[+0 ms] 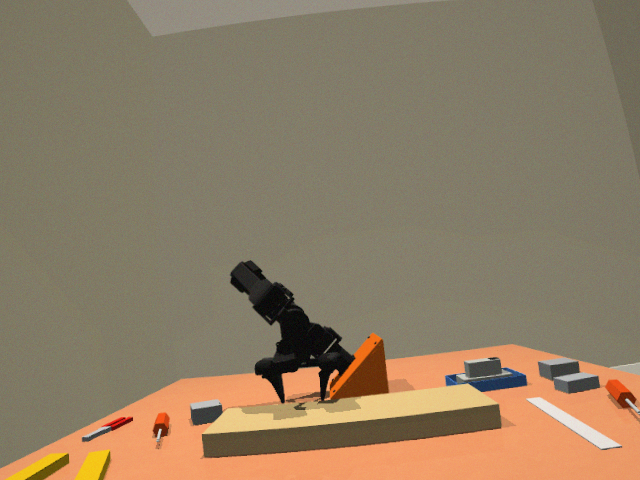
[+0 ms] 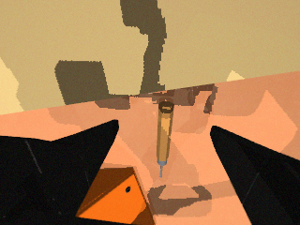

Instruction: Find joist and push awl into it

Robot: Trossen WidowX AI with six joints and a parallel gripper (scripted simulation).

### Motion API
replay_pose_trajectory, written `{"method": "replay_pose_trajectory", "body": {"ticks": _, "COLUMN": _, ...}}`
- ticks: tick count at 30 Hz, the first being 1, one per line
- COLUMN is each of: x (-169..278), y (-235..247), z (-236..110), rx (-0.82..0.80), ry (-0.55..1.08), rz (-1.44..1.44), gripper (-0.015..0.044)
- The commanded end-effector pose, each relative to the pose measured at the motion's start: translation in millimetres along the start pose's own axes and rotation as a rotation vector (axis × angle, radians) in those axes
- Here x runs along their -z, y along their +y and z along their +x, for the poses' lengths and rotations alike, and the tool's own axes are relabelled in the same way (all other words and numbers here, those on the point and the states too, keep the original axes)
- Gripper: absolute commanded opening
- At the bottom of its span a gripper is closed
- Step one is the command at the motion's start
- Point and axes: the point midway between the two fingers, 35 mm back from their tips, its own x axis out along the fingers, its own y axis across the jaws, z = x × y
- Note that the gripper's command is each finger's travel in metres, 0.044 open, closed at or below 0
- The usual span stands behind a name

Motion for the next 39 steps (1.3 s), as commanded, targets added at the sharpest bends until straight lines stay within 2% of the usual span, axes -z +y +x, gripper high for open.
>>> {"method": "replay_pose_trajectory", "body": {"ticks": 1, "x": 1, "y": 0, "z": 8, "rx": 0.007, "ry": 0.004, "rz": -0.007, "gripper": 0.0440}}
{"method": "replay_pose_trajectory", "body": {"ticks": 17, "x": 1, "y": -2, "z": 29, "rx": 0.010, "ry": 0.004, "rz": -0.006, "gripper": 0.0440}}
{"method": "replay_pose_trajectory", "body": {"ticks": 31, "x": 1, "y": -2, "z": 29, "rx": 0.010, "ry": 0.004, "rz": -0.006, "gripper": 0.0072}}
{"method": "replay_pose_trajectory", "body": {"ticks": 38, "x": 1, "y": -2, "z": 29, "rx": 0.010, "ry": 0.004, "rz": -0.006, "gripper": 0.0026}}
{"method": "replay_pose_trajectory", "body": {"ticks": 39, "x": 1, "y": -1, "z": 29, "rx": 0.010, "ry": 0.004, "rz": -0.007, "gripper": 0.0000}}
